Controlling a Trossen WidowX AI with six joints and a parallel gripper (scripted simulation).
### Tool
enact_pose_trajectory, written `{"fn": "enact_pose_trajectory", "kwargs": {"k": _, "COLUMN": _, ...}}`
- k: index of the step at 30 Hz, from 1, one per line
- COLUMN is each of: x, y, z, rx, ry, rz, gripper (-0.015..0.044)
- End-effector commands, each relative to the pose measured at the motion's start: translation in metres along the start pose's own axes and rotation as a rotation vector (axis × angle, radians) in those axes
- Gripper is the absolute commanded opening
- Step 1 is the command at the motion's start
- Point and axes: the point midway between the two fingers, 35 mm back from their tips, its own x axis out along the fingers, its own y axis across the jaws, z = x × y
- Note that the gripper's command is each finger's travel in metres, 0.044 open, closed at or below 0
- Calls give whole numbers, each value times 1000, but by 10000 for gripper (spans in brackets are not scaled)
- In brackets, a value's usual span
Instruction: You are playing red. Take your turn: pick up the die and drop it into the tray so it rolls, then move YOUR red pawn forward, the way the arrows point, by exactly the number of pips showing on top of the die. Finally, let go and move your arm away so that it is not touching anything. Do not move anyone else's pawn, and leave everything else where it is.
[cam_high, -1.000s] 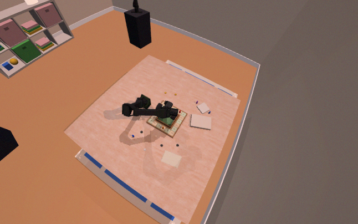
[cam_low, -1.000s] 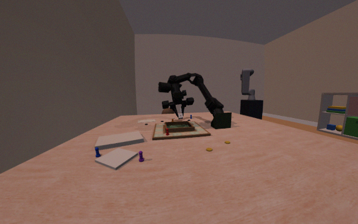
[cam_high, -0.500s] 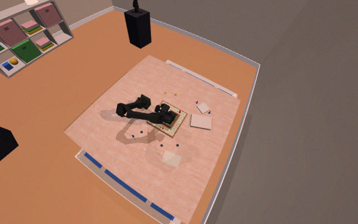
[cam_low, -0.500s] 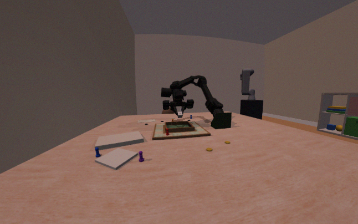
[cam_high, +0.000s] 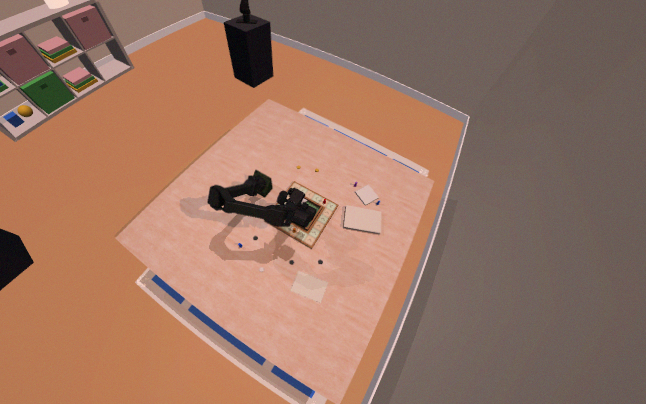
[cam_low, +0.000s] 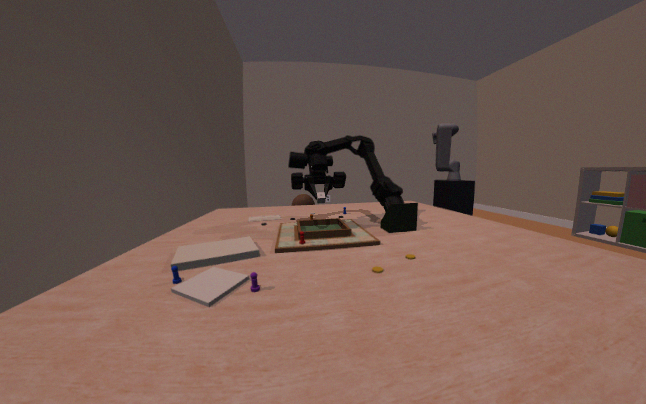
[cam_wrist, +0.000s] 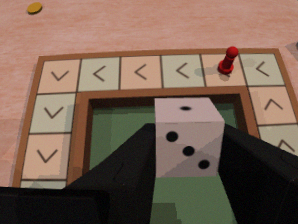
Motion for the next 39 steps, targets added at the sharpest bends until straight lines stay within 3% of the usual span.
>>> {"fn": "enact_pose_trajectory", "kwargs": {"k": 1, "x": 0, "y": -1, "z": 0, "rx": 0, "ry": 0, "rz": -3, "gripper": 0}}
{"fn": "enact_pose_trajectory", "kwargs": {"k": 3, "x": 0, "y": -1, "z": 0, "rx": 0, "ry": 0, "rz": -3, "gripper": 0}}
{"fn": "enact_pose_trajectory", "kwargs": {"k": 20, "x": -25, "y": 0, "z": 30, "rx": -1, "ry": 11, "rz": 14, "gripper": 440}}
{"fn": "enact_pose_trajectory", "kwargs": {"k": 25, "x": 9, "y": 7, "z": 16, "rx": 44, "ry": 475, "rz": 93, "gripper": 440}}
{"fn": "enact_pose_trajectory", "kwargs": {"k": 29, "x": 20, "y": 1, "z": 14, "rx": -3, "ry": 827, "rz": 11, "gripper": 440}}
{"fn": "enact_pose_trajectory", "kwargs": {"k": 32, "x": 20, "y": 1, "z": 14, "rx": -7, "ry": 844, "rz": 4, "gripper": 440}}
{"fn": "enact_pose_trajectory", "kwargs": {"k": 34, "x": 23, "y": 7, "z": 14, "rx": -1, "ry": 755, "rz": 57, "gripper": 440}}
{"fn": "enact_pose_trajectory", "kwargs": {"k": 39, "x": 47, "y": -18, "z": 32, "rx": 274, "ry": 780, "rz": -70, "gripper": 309}}
